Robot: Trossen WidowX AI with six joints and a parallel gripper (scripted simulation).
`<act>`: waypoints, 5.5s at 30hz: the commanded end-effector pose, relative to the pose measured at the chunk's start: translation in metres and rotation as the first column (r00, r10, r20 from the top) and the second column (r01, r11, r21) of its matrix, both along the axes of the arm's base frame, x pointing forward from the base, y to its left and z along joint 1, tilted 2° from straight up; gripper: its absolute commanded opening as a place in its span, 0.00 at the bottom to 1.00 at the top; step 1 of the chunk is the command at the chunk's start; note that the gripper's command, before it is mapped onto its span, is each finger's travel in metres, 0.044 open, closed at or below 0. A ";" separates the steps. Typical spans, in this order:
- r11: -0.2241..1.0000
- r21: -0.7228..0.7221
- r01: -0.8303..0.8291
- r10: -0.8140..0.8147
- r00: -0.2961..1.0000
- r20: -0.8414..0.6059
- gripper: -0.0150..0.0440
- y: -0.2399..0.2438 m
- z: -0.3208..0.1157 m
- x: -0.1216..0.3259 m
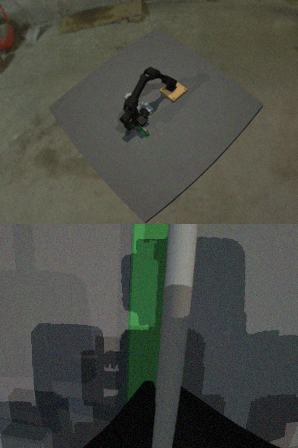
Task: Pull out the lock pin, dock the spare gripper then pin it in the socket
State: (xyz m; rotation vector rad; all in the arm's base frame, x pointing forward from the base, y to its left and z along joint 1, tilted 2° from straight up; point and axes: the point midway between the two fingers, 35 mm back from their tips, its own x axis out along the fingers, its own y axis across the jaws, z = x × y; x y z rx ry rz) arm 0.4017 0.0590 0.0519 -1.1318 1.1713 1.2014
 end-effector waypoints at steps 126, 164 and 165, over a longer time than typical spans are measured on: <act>-0.323 0.062 0.944 -0.907 -0.328 0.263 1.00 -0.131 0.110 -0.054; -0.871 0.480 -0.109 0.117 -0.993 -0.013 1.00 -0.204 0.084 -0.118; -0.871 0.480 -0.109 0.117 -0.993 -0.013 1.00 -0.204 0.079 -0.117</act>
